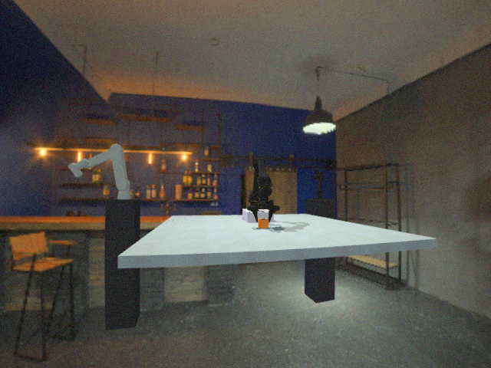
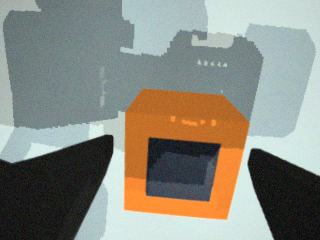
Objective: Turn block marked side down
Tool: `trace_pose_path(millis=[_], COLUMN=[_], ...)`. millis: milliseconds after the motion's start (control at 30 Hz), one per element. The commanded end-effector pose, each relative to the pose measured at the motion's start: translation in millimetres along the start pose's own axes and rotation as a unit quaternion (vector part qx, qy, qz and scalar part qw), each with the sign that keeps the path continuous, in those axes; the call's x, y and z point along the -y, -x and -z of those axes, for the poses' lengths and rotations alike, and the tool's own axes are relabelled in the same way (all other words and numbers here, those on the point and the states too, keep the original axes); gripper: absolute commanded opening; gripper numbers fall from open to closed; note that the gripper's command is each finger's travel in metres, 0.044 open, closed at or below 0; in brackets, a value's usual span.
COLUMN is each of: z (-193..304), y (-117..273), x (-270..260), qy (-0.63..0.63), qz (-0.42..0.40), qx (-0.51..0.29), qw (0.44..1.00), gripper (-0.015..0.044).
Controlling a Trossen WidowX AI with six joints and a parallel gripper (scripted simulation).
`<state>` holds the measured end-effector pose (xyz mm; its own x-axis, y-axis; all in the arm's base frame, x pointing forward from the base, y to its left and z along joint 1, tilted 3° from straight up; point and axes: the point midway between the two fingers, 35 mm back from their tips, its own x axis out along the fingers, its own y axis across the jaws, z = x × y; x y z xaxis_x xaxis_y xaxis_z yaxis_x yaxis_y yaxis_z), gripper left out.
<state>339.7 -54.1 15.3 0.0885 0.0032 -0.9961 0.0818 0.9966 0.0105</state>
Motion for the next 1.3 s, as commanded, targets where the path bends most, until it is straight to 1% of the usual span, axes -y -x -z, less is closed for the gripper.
trace_pose_path(millis=[0, 33, 667, 733, 800, 900, 1100, 1267], z=[1.3, 1.3, 1.3, 1.0, 0.8, 1.0, 1.0, -0.1], y=[-1.8, -1.8, -1.8, 3.1, 17.1, 28.3, 28.2, 24.8], x=[-1.0, -1.0, -1.0, -0.9, -0.8, -0.8, -0.8, -0.6], qy=[0.000, 0.000, 0.000, 0.000, 0.000, 0.000, 0.000, -0.001], qz=[-0.003, -0.003, -0.003, -0.003, -0.003, -0.003, -0.003, -0.003], qx=[-0.001, -0.001, -0.001, -0.001, -0.001, -0.001, 0.000, 0.035], qw=[1.000, 1.000, 1.000, 1.000, 1.000, 1.000, 1.000, 0.999], gripper=[0.0256, 0.0230, 0.0103, 0.0051, 0.0000, 0.0000, 0.0000, 0.0000])
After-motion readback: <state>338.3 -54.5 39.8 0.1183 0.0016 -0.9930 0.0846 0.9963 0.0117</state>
